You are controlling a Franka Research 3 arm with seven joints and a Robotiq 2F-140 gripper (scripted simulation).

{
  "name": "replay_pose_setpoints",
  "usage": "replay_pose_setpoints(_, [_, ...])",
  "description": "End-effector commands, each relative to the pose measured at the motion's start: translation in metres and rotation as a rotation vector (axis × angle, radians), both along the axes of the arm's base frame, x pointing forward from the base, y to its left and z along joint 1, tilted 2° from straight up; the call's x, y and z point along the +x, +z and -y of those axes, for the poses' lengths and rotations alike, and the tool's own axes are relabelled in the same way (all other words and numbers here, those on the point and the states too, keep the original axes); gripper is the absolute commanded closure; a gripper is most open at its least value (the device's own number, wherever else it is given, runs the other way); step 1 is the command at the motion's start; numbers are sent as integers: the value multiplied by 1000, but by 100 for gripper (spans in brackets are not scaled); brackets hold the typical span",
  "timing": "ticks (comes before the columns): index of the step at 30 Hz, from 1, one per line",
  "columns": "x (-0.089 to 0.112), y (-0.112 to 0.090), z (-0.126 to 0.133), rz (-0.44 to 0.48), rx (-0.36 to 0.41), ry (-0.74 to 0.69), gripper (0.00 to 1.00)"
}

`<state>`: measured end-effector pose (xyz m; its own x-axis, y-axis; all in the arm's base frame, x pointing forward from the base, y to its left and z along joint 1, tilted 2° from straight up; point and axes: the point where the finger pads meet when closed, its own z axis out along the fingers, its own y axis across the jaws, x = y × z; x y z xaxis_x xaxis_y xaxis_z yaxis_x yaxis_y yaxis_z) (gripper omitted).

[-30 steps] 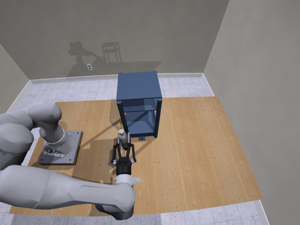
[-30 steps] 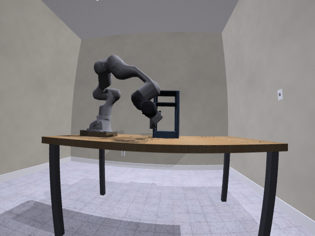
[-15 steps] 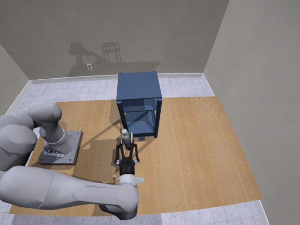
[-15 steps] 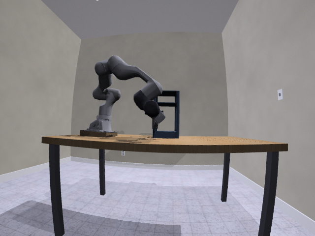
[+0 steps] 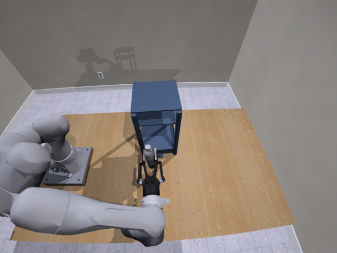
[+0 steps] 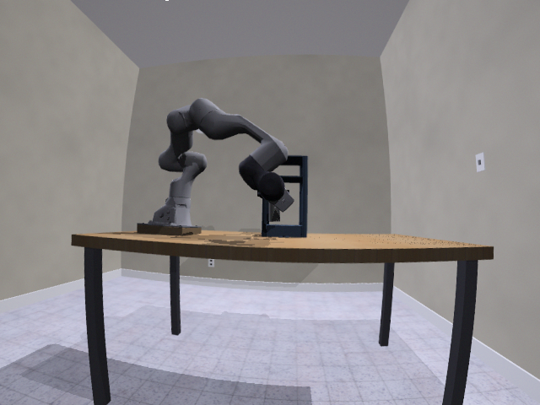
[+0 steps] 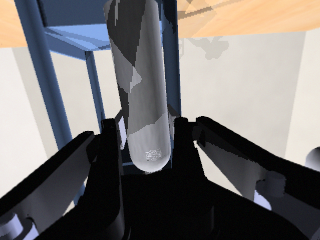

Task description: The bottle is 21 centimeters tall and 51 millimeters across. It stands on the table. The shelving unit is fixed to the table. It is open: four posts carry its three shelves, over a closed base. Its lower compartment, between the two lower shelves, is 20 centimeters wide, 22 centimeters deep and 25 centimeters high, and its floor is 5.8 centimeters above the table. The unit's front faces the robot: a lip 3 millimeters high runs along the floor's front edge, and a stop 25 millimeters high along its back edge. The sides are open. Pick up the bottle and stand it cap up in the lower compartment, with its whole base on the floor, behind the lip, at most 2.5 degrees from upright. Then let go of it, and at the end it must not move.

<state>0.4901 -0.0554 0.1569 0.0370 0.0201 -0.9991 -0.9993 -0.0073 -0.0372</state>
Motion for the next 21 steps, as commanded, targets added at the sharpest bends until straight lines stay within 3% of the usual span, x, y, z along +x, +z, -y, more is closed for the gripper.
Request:
replay_pose_setpoints(1, [11, 3, -1, -21, 7, 2, 100])
replay_pose_setpoints(9, [32, 3, -2, -21, 7, 2, 100])
replay_pose_setpoints(21, [47, 3, -2, -21, 7, 2, 100])
